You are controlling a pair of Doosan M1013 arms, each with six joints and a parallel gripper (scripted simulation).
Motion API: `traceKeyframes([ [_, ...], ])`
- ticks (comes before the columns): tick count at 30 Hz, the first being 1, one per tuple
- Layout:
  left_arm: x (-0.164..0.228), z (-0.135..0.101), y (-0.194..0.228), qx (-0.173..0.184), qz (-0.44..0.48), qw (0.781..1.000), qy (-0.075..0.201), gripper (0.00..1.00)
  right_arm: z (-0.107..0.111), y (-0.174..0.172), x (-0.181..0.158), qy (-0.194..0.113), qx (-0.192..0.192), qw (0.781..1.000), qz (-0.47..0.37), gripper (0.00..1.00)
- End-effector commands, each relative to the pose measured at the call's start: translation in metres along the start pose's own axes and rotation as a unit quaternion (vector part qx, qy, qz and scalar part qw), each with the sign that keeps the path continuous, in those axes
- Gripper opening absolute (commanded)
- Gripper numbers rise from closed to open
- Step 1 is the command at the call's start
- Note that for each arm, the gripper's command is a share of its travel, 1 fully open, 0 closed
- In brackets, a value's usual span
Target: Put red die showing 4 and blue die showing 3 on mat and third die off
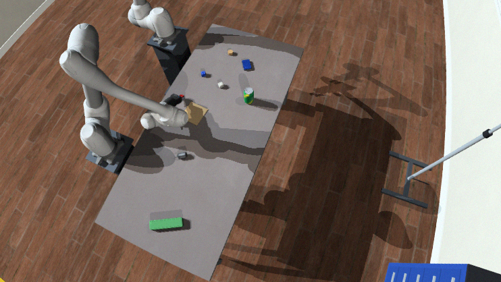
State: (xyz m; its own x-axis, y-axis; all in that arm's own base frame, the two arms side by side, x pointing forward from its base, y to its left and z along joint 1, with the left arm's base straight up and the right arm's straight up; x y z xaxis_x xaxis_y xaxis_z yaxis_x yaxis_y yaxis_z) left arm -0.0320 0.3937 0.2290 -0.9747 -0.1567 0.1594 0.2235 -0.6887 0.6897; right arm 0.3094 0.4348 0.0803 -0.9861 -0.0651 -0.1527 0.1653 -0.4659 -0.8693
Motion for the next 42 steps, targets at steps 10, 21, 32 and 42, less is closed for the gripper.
traceKeyframes([
  [10,0.000,0.001,0.000,-0.001,0.000,1.000,0.000,1.00,0.000,0.000,0.000,0.000,0.000,1.000,0.000,0.57],
  [21,0.000,0.001,0.000,-0.001,0.000,1.000,0.000,1.00,-0.001,0.002,0.000,0.000,0.000,1.000,0.000,0.57],
  [32,0.000,0.001,0.000,-0.001,0.000,1.000,0.000,1.00,-0.004,0.008,0.001,0.000,0.000,1.000,0.000,0.57],
  [42,0.000,0.001,0.000,-0.001,0.000,1.000,0.000,1.00,-0.006,0.010,0.002,0.000,0.000,1.000,0.000,0.57],
])
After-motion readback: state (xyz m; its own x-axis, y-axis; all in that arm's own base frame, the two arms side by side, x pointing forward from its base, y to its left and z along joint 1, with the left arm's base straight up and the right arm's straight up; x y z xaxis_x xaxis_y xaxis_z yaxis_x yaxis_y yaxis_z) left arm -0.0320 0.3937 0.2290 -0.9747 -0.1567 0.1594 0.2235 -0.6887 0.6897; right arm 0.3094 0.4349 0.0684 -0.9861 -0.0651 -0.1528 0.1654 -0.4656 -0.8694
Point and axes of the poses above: on each arm, the point where the finger pads meet when closed, its own z axis back along the fingers, its own x axis across the jaws, y = z × x, the point moved 10 cm from there along z, back along the fingers, and after that the axes turned 10 degrees about z, right-handed, at the moved point
